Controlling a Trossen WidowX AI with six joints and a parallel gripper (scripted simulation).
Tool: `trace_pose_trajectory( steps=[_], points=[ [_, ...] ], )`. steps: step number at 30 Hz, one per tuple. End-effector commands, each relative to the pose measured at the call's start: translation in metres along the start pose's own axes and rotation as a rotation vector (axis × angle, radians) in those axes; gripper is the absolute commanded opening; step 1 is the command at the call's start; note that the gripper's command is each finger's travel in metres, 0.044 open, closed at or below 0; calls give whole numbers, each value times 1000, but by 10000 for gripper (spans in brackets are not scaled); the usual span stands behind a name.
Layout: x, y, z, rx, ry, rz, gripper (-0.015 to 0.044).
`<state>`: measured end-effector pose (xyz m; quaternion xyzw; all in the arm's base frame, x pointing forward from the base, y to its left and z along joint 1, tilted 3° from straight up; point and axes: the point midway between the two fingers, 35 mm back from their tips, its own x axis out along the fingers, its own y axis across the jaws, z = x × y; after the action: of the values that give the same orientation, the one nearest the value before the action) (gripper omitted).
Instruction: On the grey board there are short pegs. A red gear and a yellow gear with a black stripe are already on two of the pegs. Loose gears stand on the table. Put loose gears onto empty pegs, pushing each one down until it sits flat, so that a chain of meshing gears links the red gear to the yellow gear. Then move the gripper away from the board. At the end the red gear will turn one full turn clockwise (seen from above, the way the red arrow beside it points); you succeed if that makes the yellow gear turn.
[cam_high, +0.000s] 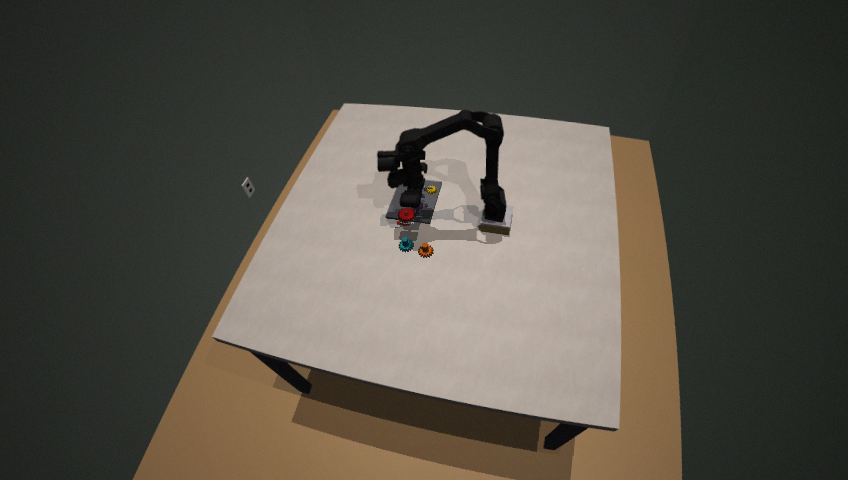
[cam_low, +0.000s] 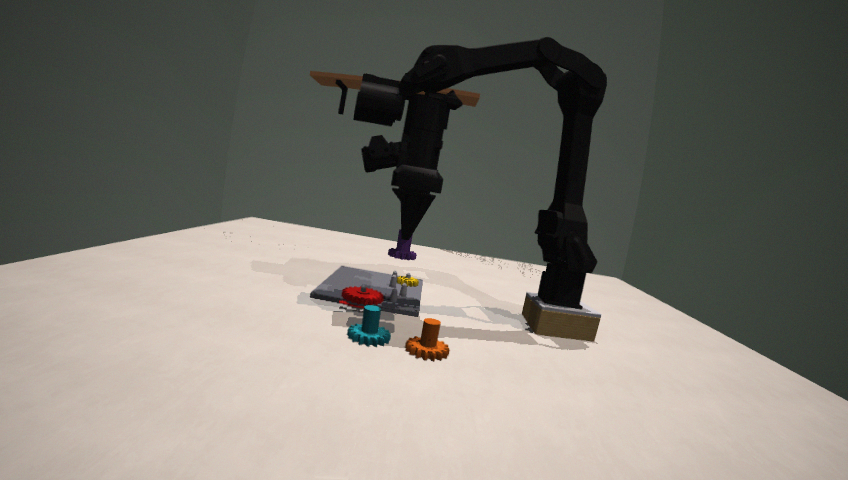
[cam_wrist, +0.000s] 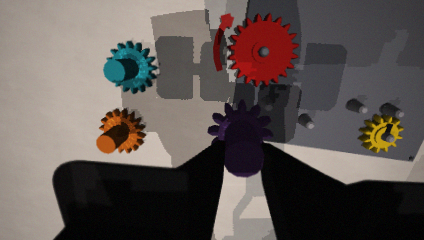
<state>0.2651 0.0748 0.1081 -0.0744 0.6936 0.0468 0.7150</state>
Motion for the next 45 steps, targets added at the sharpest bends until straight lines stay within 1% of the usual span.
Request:
trace_pose_trajectory(
  steps=[1, 13, 36, 45],
  points=[
    [9, -8, 0, -4, 7, -8, 0],
    [29, -30, 2, -4, 7, -10, 0],
    [25, -31, 2, -7, 7, -10, 0],
    [34, -30, 2, -158, 8, -10, 0]
  ],
)
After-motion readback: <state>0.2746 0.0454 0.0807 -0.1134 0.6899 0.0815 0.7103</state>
